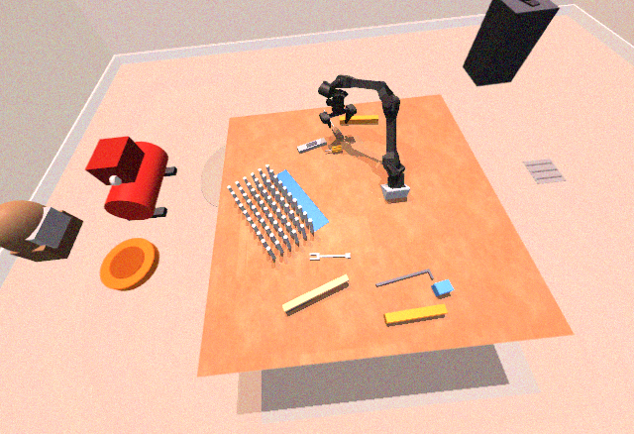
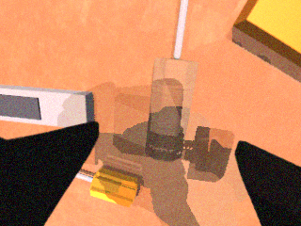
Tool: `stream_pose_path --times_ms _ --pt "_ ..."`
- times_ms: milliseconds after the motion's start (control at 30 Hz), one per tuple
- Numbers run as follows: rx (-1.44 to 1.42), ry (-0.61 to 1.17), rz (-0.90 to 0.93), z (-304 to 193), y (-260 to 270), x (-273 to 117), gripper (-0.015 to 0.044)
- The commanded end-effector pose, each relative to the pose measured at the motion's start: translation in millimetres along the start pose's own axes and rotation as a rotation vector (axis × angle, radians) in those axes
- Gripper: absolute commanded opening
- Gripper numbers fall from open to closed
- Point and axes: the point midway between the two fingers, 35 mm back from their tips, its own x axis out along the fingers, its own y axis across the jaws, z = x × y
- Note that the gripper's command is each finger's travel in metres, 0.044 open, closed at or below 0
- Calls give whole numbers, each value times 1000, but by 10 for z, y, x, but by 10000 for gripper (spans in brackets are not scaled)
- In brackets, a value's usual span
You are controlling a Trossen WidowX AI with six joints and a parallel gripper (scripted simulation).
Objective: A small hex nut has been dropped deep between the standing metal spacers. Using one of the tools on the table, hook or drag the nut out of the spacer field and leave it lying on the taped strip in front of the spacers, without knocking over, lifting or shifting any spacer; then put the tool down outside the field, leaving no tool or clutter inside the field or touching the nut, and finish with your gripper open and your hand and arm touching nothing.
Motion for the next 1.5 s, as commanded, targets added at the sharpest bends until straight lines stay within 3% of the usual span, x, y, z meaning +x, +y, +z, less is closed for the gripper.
stream_pose_path --times_ms 0,167,533,800,1000,1467 --pt "3 -2 -4 4 -7 -6 440" --pt "1 -26 -2 9 -1 -3 440" --pt "1 -391 -2 -54 -1 -1 440" --pt "4 -410 -4 -68 -7 -2 440" --pt "4 -410 -4 -68 -7 -2 282" --pt "4 -410 -5 -66 -5 38 280"
